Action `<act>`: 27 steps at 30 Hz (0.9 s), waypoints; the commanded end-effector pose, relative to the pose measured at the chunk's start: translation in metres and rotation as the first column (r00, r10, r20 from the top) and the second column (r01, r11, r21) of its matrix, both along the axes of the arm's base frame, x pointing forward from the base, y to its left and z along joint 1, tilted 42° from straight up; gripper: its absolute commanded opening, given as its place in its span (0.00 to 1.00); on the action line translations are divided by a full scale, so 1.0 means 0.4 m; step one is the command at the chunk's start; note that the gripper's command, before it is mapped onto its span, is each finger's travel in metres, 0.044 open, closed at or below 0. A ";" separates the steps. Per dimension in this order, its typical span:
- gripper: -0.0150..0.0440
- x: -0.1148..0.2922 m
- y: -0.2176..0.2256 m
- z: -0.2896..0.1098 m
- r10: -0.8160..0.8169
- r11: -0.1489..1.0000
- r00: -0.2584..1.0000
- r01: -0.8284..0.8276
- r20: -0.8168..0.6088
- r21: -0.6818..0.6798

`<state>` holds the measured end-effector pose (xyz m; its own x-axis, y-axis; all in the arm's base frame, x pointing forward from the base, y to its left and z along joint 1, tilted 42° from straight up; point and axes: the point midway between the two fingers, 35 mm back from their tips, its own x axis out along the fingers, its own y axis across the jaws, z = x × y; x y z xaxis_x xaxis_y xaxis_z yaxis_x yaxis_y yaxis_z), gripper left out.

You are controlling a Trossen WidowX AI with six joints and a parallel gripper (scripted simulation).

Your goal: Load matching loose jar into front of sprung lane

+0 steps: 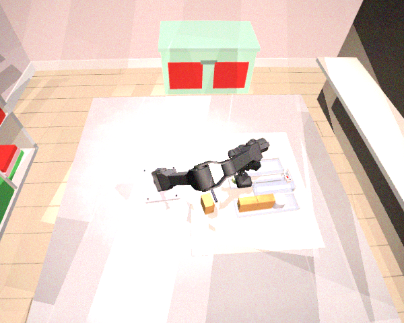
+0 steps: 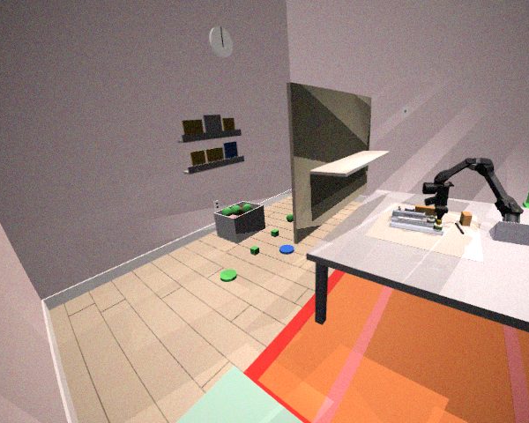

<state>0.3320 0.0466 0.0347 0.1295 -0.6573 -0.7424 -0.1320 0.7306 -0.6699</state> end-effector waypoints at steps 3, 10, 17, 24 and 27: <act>0.25 0.017 0.006 0.006 0.006 1.000 1.000 -0.006 0.024 0.004; 0.25 0.018 0.002 0.002 0.006 1.000 1.000 -0.006 0.024 0.004; 0.25 0.019 -0.001 -0.002 0.006 1.000 1.000 -0.006 0.024 0.003; 0.25 0.019 -0.004 -0.006 0.006 1.000 1.000 -0.006 0.024 0.003; 0.25 0.020 -0.006 -0.008 0.006 1.000 1.000 -0.006 0.024 0.003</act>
<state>0.3349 0.0442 0.0317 0.1346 -0.6532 -0.7451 -0.1312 0.7336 -0.6668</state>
